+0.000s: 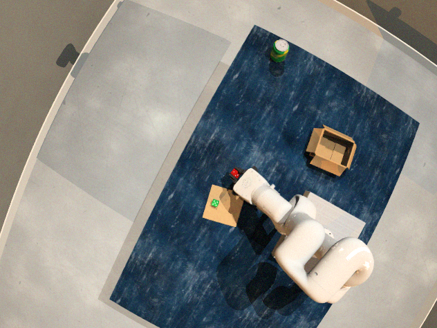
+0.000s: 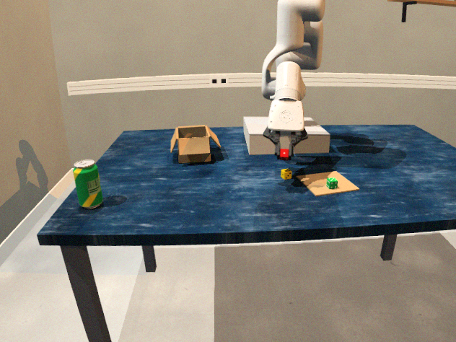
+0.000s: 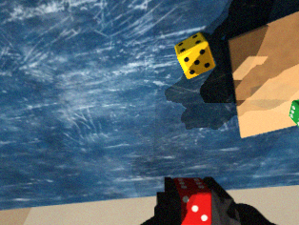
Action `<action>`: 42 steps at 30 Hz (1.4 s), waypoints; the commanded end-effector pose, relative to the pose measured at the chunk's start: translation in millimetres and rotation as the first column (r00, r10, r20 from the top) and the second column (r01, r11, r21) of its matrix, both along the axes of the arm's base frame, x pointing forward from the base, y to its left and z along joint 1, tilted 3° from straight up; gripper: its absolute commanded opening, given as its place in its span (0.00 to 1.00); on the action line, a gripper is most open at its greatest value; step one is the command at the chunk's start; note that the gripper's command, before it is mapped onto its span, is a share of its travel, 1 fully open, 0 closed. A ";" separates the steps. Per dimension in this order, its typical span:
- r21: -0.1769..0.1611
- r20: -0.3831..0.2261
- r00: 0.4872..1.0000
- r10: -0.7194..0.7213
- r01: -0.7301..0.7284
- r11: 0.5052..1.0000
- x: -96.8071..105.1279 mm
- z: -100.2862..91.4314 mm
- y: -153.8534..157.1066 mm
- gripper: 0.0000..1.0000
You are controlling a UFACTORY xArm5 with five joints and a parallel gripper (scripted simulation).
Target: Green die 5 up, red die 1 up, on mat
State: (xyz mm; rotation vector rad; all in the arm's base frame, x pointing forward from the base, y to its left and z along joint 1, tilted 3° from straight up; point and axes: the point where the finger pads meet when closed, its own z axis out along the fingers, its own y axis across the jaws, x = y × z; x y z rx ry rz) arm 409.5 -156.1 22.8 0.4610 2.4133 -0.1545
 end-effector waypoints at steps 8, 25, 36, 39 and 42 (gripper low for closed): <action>-0.077 0.211 0.978 0.005 0.011 0.997 0.2 -2.0 -0.3 0.21; -0.078 0.214 0.977 0.006 0.011 0.997 -0.3 -16.0 0.2 0.21; -0.078 0.215 0.977 0.007 0.010 0.997 -1.1 -47.7 1.2 0.21; -0.077 0.215 0.977 0.007 0.010 0.997 -1.4 -57.9 1.5 0.21; -0.077 0.215 0.977 0.007 0.010 0.997 -1.6 -66.0 1.8 0.21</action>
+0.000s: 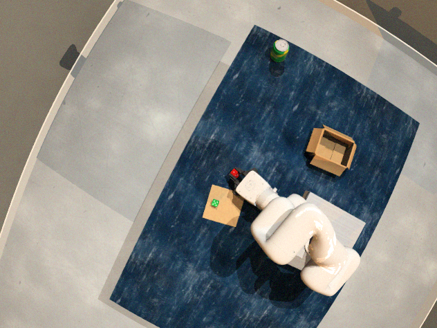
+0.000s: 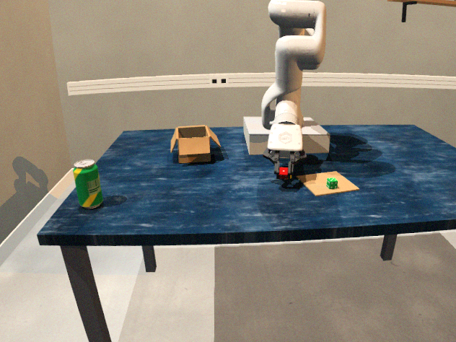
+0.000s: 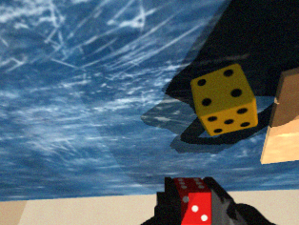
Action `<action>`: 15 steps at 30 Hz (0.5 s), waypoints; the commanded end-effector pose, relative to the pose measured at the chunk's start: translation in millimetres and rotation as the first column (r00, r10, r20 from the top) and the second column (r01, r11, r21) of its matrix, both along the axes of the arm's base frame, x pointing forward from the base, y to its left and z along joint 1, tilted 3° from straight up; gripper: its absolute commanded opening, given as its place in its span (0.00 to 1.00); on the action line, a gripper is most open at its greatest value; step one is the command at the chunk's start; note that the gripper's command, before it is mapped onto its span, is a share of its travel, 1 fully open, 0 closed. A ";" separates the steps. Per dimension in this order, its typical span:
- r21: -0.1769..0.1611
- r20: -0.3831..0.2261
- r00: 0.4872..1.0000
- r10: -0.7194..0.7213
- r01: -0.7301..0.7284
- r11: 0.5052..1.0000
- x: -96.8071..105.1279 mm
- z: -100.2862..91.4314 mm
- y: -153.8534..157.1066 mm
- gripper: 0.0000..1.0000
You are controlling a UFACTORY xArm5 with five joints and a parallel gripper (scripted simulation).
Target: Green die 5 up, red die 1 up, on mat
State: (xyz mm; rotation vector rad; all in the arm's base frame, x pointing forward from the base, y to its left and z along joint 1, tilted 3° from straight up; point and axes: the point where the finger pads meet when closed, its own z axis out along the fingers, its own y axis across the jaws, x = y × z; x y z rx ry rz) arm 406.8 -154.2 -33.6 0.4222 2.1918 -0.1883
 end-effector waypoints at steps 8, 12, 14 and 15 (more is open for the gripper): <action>-0.001 0.005 1.000 0.000 0.000 1.000 0.8 -17.2 0.1 0.21; -0.001 0.005 1.000 0.001 0.000 1.000 0.8 -17.6 0.1 0.21; -0.001 0.005 1.000 0.001 0.000 1.000 0.8 -17.6 0.1 0.21; -0.001 0.005 1.000 0.001 0.000 1.000 0.8 -17.6 0.1 0.21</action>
